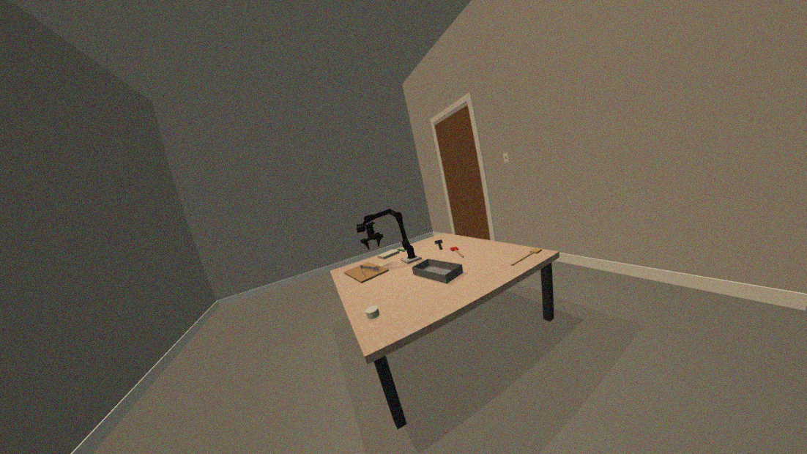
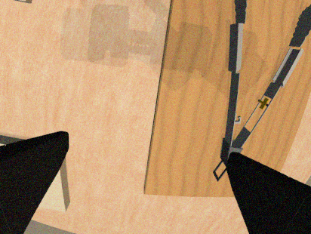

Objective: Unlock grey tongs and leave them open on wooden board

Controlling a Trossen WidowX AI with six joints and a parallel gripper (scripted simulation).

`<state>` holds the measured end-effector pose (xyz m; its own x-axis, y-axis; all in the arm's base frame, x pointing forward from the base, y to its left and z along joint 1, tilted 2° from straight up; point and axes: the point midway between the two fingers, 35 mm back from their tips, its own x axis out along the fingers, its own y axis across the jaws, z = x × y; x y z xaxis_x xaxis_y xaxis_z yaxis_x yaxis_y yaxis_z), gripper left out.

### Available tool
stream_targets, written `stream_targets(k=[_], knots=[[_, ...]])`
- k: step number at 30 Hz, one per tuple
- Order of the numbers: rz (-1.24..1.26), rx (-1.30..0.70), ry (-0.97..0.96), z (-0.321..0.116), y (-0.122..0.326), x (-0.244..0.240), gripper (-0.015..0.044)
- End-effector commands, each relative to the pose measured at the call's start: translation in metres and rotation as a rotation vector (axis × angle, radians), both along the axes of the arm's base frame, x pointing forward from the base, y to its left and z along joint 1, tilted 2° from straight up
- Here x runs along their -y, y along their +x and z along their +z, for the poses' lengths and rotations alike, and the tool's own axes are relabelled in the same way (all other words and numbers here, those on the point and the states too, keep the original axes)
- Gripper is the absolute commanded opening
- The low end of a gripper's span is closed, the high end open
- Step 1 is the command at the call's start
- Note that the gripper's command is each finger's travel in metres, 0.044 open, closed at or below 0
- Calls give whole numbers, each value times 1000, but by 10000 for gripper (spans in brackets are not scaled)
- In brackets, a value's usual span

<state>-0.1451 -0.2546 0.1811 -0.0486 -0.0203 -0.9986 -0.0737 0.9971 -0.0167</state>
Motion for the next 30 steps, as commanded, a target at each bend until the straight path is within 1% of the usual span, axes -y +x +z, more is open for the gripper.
stream_targets(k=[1, 6, 13, 30], knots=[[9, 13, 24, 1, 4, -16, 440], [9, 11, 19, 5, 4, -15, 440], [14, -5, -8, 41, 5, -11, 440], [14, -5, -8, 41, 5, -11, 440]])
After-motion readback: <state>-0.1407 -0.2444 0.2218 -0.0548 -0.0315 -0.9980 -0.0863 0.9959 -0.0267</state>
